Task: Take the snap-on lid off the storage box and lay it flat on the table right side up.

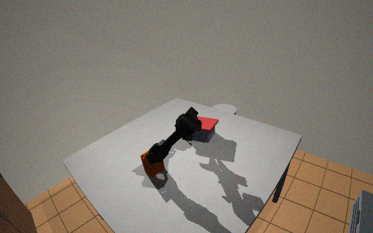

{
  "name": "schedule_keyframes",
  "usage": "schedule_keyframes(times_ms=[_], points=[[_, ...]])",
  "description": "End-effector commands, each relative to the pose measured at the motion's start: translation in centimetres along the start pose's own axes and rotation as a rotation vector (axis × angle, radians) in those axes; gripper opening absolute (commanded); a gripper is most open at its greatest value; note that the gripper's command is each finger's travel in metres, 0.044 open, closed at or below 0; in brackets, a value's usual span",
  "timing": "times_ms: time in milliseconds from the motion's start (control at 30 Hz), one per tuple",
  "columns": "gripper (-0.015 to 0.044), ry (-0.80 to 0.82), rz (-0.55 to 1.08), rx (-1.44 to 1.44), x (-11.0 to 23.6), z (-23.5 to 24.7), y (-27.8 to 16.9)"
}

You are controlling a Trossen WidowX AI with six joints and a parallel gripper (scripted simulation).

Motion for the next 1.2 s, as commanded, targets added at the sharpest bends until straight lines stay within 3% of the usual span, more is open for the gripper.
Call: schedule_keyframes(times_ms=[0, 1167], points=[[0.0, 0.001, 0.002, 0.002, 0.1, 0.1, 0.1], [0.0, 0.003, 0.003, 0.001, 2.2, 4.3, 1.0]])
Point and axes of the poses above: the point midway between the two fingers, 35 mm back from their tips, its own x axis back along the fingers, its own z axis across the jaws, y = z × x, the point moved 10 cm from there along x, back along the fingers, and after that the axes turned 12 degrees about x, right-handed, at the moved point
